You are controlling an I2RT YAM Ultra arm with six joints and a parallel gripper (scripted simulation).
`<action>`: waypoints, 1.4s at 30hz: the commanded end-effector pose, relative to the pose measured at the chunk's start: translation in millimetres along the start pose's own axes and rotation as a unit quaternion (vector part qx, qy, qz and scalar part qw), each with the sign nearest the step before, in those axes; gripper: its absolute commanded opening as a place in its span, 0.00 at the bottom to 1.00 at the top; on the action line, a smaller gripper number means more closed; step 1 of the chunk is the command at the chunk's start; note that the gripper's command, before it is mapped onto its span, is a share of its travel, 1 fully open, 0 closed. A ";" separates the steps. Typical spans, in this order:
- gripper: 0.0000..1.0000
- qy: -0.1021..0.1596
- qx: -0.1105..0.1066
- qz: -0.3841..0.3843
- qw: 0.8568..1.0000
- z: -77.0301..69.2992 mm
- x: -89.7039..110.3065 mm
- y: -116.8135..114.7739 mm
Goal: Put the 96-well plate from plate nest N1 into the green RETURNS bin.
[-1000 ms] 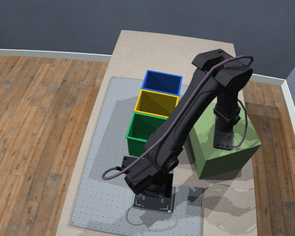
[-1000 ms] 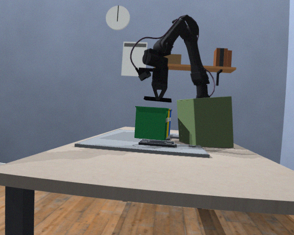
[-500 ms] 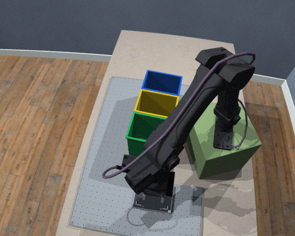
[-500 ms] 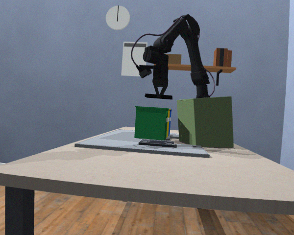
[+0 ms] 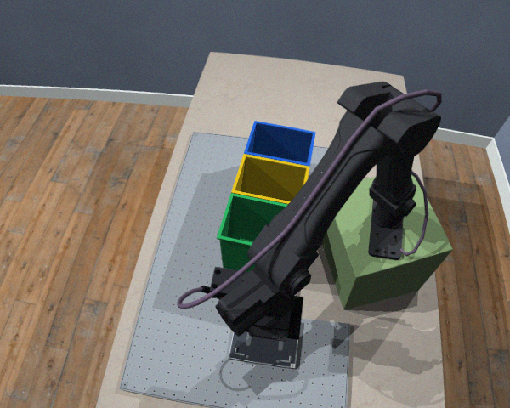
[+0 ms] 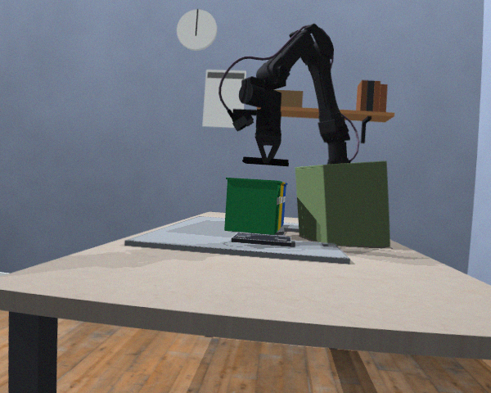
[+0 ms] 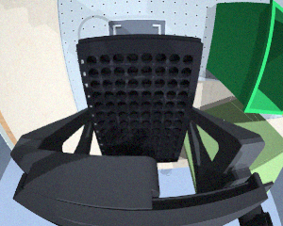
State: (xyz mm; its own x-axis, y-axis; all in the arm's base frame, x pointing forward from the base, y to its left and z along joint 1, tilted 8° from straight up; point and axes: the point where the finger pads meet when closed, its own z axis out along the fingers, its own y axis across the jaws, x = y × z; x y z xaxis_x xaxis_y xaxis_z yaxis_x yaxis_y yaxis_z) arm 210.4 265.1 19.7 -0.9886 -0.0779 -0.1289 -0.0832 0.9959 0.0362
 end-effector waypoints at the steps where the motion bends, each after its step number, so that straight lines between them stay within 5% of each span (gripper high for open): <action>1: 0.00 -0.004 -0.012 -0.001 1.000 -3.8 -0.5 6.0; 42: 0.00 -0.004 -0.014 0.034 0.999 -1.6 -23.2 -108.6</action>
State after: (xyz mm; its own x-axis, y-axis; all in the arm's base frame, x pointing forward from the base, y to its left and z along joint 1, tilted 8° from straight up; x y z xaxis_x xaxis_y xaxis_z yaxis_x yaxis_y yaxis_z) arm 237.5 165.5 14.9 -0.9931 0.0042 -0.1168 -0.0016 0.9988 0.0499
